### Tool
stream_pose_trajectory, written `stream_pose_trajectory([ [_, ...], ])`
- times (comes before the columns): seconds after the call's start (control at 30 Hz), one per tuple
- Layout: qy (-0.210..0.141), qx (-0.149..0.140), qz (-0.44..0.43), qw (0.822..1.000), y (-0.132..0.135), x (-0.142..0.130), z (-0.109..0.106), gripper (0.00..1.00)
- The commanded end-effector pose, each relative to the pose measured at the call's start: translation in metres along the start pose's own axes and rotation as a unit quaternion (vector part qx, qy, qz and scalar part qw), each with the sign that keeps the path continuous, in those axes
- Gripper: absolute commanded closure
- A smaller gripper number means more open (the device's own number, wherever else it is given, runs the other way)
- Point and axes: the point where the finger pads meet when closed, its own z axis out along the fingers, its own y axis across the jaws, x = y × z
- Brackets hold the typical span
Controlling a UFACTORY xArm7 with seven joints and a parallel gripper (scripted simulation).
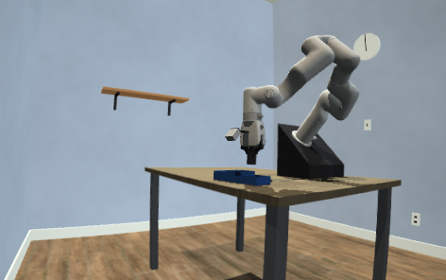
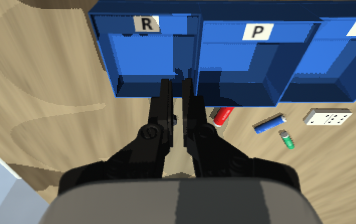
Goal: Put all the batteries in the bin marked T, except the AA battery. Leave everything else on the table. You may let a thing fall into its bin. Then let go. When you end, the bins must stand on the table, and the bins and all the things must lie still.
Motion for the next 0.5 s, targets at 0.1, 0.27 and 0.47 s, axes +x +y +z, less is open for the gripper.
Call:
stream_pose_trajectory([
  [0.1,0.002,-0.002,0.001,1.000,-0.023,0.005,-0.002,0.93],
  [0.27,0.002,-0.002,0.001,1.000,-0.023,0.005,0.006,0.93],
  [0.47,0.002,-0.002,0.001,1.000,-0.023,0.005,0.022,0.93],
])
